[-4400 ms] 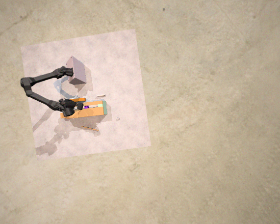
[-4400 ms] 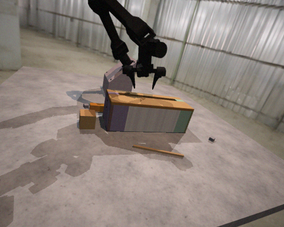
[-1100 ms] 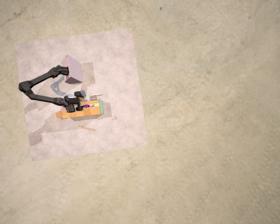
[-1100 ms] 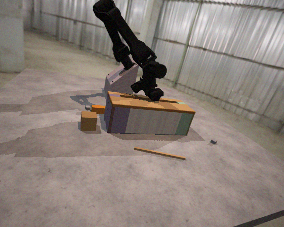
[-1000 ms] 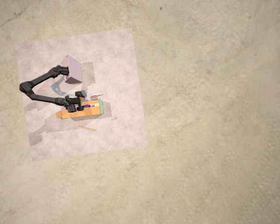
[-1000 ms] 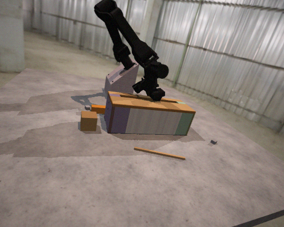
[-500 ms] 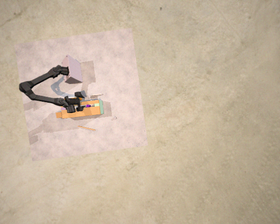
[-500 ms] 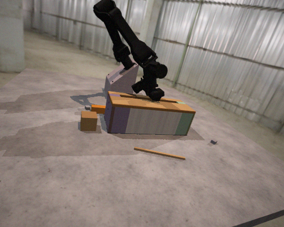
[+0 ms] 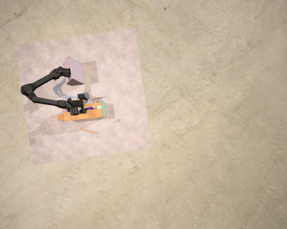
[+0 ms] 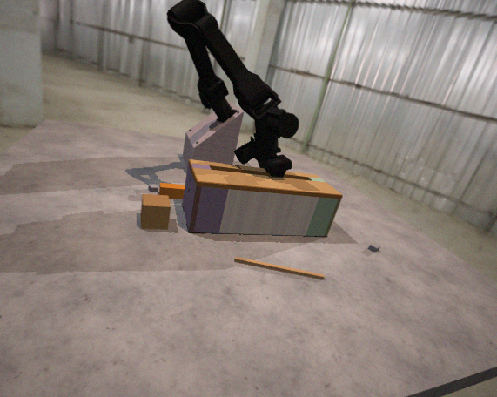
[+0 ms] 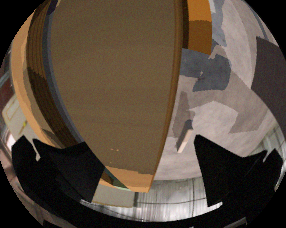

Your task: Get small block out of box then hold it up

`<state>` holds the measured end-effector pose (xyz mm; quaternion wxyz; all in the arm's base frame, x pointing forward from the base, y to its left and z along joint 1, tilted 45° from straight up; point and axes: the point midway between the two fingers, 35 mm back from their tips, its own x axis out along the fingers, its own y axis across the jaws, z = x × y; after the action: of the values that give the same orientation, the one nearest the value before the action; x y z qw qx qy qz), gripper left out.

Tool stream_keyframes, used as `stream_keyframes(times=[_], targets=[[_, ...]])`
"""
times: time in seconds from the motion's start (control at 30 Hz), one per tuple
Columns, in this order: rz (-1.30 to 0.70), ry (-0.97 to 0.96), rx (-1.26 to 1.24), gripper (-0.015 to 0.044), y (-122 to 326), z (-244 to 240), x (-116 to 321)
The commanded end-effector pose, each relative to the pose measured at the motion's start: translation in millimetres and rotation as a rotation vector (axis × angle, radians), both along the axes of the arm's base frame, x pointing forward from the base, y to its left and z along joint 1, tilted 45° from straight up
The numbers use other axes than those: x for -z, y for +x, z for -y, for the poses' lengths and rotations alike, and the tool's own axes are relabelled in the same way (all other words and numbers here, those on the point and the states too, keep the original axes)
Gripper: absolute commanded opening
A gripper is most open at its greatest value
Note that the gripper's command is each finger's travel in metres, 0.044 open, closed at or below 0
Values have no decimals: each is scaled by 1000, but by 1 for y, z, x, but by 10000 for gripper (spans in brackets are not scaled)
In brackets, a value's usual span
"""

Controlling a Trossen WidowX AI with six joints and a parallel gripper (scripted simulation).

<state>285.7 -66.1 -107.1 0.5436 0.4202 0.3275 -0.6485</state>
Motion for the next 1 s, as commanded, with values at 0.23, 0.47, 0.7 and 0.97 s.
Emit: stream_keyframes(times=[0.23, 0.47, 0.7, 0.97], targets=[[2, 5, -2, 400, 2, -9, 9], [2, 5, -2, 400, 3, -14, 14], [2, 5, -2, 400, 4, -19, 19], [2, 6, -2, 400, 6, -25, 24]])
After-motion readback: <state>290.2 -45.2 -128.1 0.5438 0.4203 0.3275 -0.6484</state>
